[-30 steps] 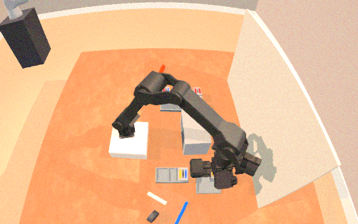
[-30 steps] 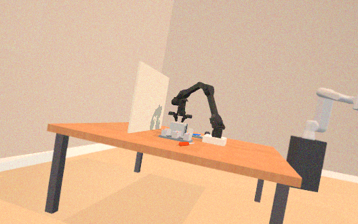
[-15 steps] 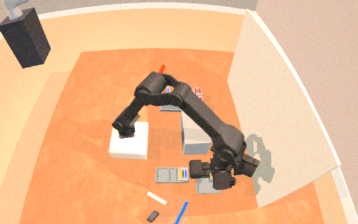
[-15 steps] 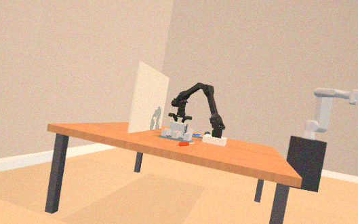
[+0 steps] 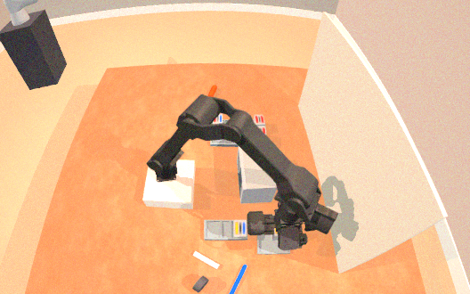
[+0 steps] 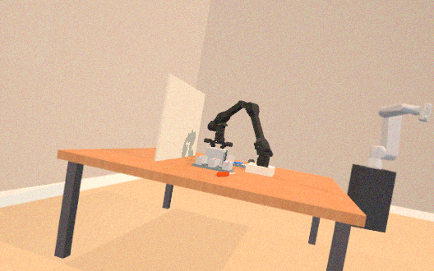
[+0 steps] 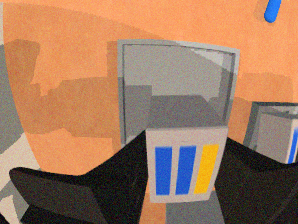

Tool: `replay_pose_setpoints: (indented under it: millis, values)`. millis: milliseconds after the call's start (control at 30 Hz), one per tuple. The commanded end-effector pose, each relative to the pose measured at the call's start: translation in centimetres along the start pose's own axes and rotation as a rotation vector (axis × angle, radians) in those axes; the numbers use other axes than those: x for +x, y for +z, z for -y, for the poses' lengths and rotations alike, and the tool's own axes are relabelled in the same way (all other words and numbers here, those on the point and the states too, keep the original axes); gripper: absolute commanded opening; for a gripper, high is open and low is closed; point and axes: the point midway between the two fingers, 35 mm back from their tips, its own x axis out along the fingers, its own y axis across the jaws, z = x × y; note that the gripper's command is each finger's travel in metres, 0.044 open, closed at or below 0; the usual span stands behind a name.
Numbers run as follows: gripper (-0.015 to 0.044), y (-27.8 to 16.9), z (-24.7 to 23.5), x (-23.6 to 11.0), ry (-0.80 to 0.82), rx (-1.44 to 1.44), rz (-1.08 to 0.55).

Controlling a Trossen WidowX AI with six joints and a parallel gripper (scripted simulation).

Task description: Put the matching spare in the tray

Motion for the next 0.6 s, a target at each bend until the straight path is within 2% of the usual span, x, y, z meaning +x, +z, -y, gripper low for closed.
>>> replay_pose_setpoints:
  millis: [0, 567]
  values:
    - [0.0000, -0.1, 0.0, 0.3, 0.003, 0.003, -0.002]
    - [0.0000, -0.2, 0.2, 1.6, 0.003, 0.003, -0.002]
